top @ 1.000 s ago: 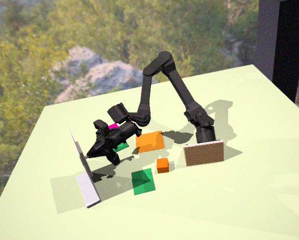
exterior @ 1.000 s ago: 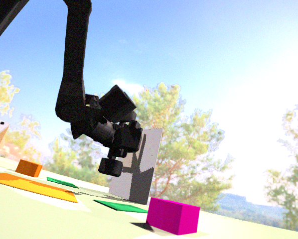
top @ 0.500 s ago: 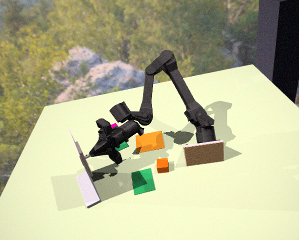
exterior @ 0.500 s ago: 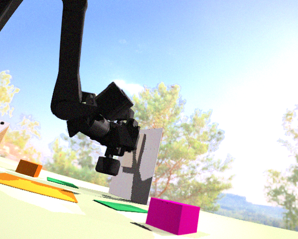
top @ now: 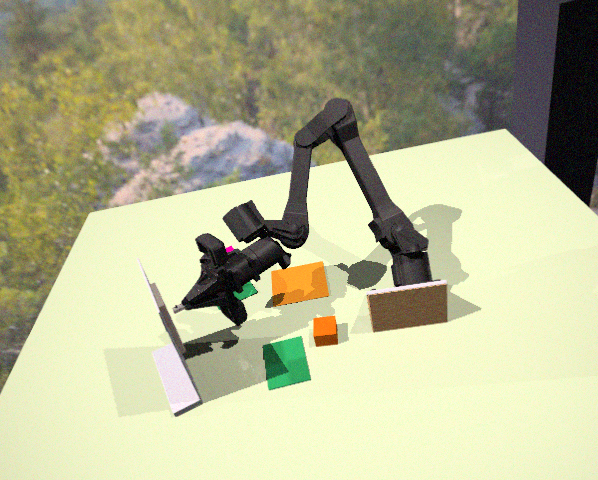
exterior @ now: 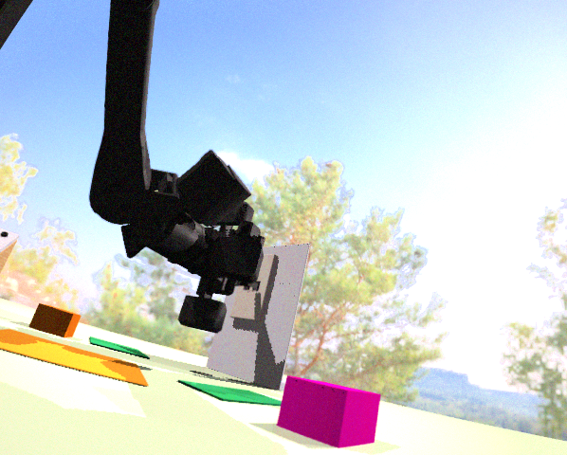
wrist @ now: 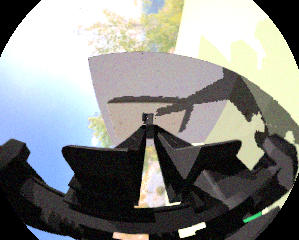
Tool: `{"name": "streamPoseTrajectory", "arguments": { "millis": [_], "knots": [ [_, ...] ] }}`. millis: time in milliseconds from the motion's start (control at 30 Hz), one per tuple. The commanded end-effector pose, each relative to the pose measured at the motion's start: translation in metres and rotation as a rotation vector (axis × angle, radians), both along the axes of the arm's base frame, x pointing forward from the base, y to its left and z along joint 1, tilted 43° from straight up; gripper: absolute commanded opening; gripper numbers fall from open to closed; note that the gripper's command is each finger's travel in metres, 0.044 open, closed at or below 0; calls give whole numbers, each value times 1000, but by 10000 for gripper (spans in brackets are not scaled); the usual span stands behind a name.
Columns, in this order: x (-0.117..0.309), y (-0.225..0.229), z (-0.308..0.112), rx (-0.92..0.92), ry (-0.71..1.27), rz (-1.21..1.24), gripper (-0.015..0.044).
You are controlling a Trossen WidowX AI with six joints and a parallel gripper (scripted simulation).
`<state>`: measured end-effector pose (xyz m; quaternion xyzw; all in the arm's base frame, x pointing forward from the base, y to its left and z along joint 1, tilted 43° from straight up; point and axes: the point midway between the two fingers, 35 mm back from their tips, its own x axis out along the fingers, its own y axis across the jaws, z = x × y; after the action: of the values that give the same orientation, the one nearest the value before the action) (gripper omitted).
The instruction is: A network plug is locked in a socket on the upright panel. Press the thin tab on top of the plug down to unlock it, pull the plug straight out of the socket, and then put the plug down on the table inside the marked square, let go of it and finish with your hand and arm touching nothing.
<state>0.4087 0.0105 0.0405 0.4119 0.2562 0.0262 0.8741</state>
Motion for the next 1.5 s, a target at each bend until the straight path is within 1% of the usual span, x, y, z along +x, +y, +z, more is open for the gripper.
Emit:
{"name": "streamPoseTrajectory", "arguments": {
  "millis": [0,1467],
  "knots": [
    [-5,-1,-1,2,9,2,0],
    [-24,-9,9,1,11,2,0]
  ]
}}
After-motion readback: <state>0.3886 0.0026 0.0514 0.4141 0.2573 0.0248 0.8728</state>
